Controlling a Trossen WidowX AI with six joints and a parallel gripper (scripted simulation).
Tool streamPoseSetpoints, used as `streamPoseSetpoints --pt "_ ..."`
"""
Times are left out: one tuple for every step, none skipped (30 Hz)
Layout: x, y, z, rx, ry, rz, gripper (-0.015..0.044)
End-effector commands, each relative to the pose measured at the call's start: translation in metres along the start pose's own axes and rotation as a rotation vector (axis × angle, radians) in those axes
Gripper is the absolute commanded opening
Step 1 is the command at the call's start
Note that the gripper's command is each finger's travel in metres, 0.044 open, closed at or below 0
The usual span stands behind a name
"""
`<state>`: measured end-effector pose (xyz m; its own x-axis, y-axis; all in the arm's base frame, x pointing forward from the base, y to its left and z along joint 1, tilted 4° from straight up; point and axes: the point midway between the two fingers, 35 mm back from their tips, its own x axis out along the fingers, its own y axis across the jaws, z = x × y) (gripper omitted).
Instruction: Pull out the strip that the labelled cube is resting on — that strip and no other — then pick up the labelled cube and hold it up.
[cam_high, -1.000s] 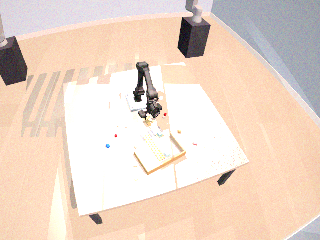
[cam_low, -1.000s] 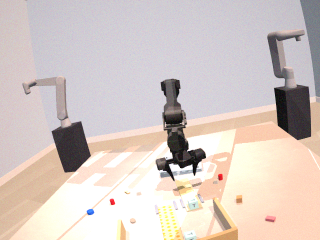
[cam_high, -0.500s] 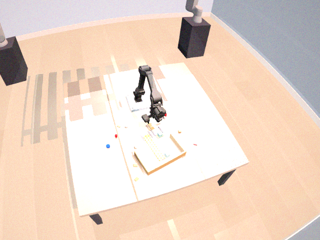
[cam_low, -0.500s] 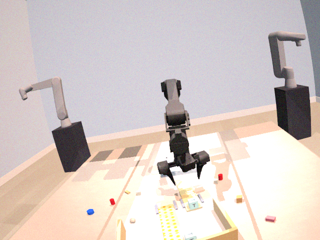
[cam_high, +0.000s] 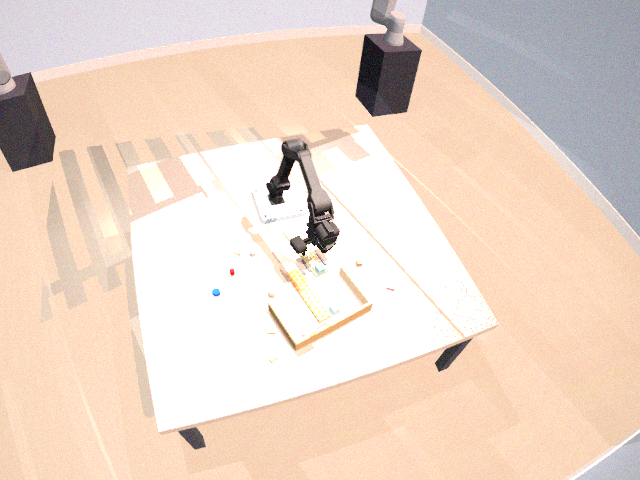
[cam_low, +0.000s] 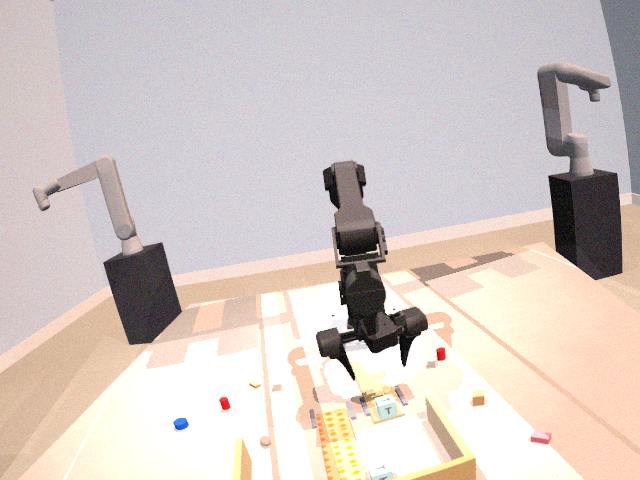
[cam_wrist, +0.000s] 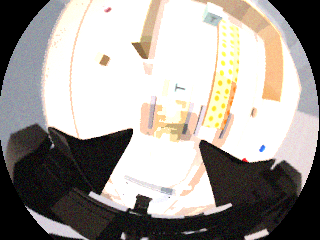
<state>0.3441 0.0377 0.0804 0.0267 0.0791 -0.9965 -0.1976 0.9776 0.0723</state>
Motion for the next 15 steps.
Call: streamPoseSetpoints --pt "-0.002 -0.001 0.015 0.002 -0.001 -0.005 0.0440" --pt "-0.003 -0.001 0.019 0.002 -0.001 -0.005 0.0440" --pt "-0.003 -0.002 0.022 0.002 -0.002 -0.005 0.0440" --pt "-0.004 -0.002 0.026 0.002 -0.002 -0.005 0.0440" --pt "-0.004 -0.002 0.029 0.002 -0.002 -0.005 0.0440" --pt "-0.005 -0.002 0.032 0.002 -0.002 -0.005 0.0440" --pt "-0.005 -0.003 0.036 0.002 -0.003 -0.005 0.0440" --pt "-0.006 -0.003 0.039 0.002 -0.003 -0.005 0.0440" --pt "-0.006 -0.003 0.042 0.002 -0.003 -0.006 0.0440" --pt "-0.007 -0.004 0.046 0.002 -0.004 -0.006 0.0440" --pt "-0.007 -0.004 0.049 0.002 -0.004 -0.006 0.0440" --pt "-0.008 -0.004 0.053 0.002 -0.004 -0.006 0.0440" --pt "-0.009 -0.005 0.056 0.002 -0.005 -0.006 0.0440" --pt "-0.009 -0.005 0.059 0.002 -0.005 -0.006 0.0440" --pt "-0.009 -0.006 0.061 0.002 -0.005 -0.006 0.0440"
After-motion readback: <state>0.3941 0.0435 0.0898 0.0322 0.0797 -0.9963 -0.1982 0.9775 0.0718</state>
